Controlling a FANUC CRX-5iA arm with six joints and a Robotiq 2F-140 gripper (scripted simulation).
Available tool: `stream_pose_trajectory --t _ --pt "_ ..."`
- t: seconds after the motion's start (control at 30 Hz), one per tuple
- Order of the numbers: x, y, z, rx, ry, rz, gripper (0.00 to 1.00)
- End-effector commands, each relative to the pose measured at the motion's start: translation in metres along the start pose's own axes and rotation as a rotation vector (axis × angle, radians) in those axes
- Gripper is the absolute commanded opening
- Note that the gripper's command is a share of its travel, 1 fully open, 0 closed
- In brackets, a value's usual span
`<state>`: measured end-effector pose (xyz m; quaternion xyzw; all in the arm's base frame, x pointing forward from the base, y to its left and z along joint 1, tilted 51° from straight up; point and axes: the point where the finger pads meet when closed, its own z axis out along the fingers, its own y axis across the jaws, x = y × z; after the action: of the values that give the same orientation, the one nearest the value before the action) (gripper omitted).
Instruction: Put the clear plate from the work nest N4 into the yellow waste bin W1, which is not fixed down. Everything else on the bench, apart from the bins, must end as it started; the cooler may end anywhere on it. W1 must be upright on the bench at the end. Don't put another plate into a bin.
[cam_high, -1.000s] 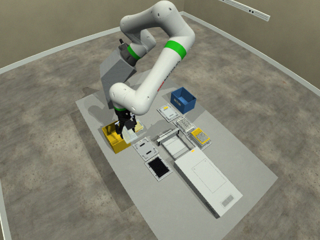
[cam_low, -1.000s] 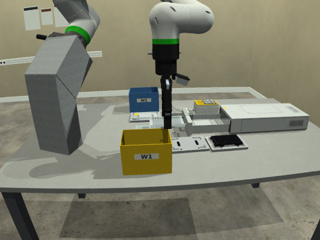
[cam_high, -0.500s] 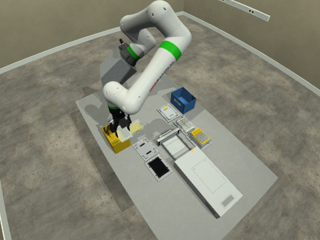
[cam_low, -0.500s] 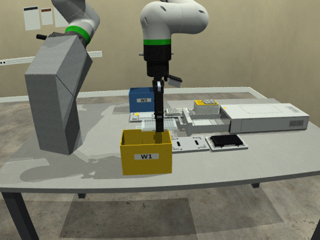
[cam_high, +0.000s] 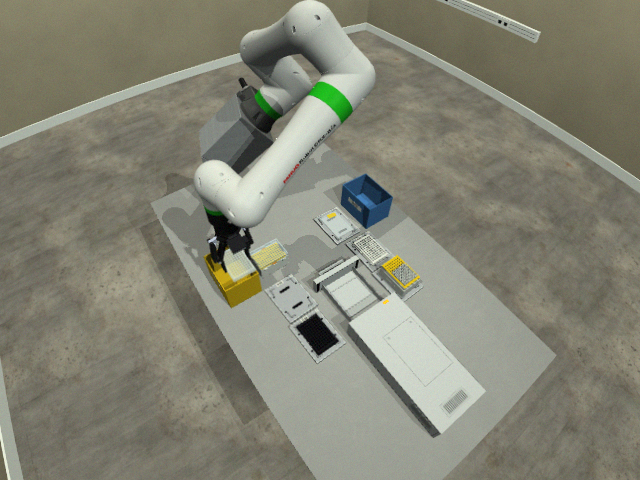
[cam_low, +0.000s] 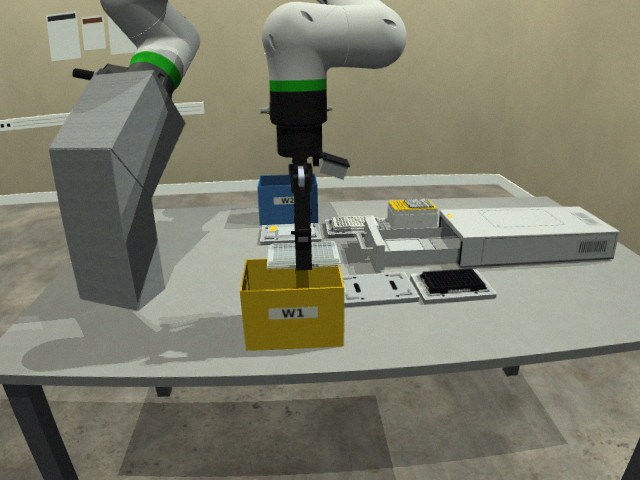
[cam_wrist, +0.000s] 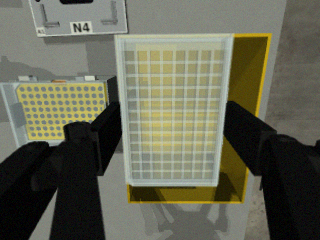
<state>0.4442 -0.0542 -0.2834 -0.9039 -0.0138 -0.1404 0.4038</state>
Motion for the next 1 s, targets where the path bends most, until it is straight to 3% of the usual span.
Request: stream_pose_trajectory --t 0.0,0.3,0.97 --pt "-0.005 0.005 -0.001 -0.001 0.001 -0.001 0.1" --pt "-0.022 0.018 -0.001 -0.001 0.001 -0.001 0.1" --pt "-0.022 0.018 -0.001 -0.001 0.001 -0.001 0.1"
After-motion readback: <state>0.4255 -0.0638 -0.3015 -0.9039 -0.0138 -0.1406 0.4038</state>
